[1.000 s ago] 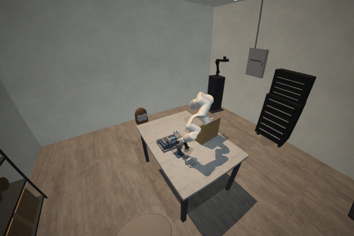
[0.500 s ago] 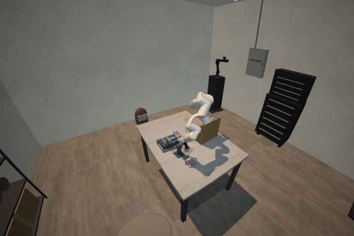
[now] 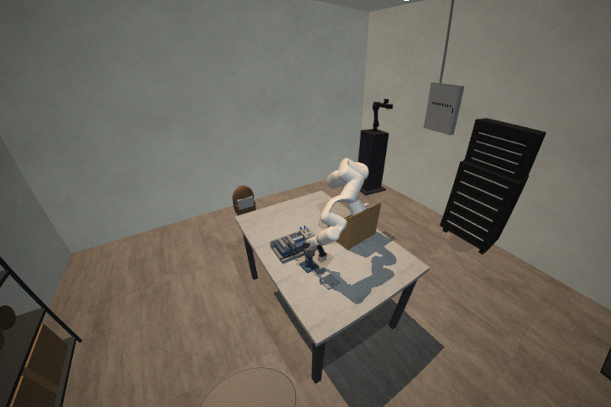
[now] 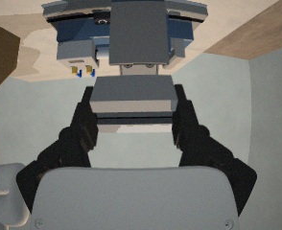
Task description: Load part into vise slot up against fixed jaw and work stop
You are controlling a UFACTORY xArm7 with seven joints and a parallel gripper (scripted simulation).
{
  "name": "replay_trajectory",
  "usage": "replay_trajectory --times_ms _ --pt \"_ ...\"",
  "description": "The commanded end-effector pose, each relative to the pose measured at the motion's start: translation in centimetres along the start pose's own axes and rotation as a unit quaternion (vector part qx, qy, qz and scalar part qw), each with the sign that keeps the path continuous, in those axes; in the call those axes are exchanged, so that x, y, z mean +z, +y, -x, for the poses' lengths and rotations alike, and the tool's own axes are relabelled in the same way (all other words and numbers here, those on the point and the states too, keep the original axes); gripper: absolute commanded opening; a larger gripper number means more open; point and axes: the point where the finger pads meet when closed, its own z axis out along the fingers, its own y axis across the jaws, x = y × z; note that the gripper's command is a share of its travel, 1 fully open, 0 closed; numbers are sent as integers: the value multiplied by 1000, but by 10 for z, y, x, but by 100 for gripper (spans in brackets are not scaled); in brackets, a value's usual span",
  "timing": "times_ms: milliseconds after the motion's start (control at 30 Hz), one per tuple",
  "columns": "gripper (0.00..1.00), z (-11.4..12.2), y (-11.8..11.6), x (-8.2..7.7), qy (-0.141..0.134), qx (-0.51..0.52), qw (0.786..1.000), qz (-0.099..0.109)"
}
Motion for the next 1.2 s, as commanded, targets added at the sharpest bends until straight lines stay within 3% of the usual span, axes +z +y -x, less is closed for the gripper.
replay_trajectory --times_ms 0,467,1167 --pt "0 1 1 -2 5 1 1000 2" --pt "0 2 0 -2 36 1 999 2" --pt "0 4 0 -1 130 1 992 2"
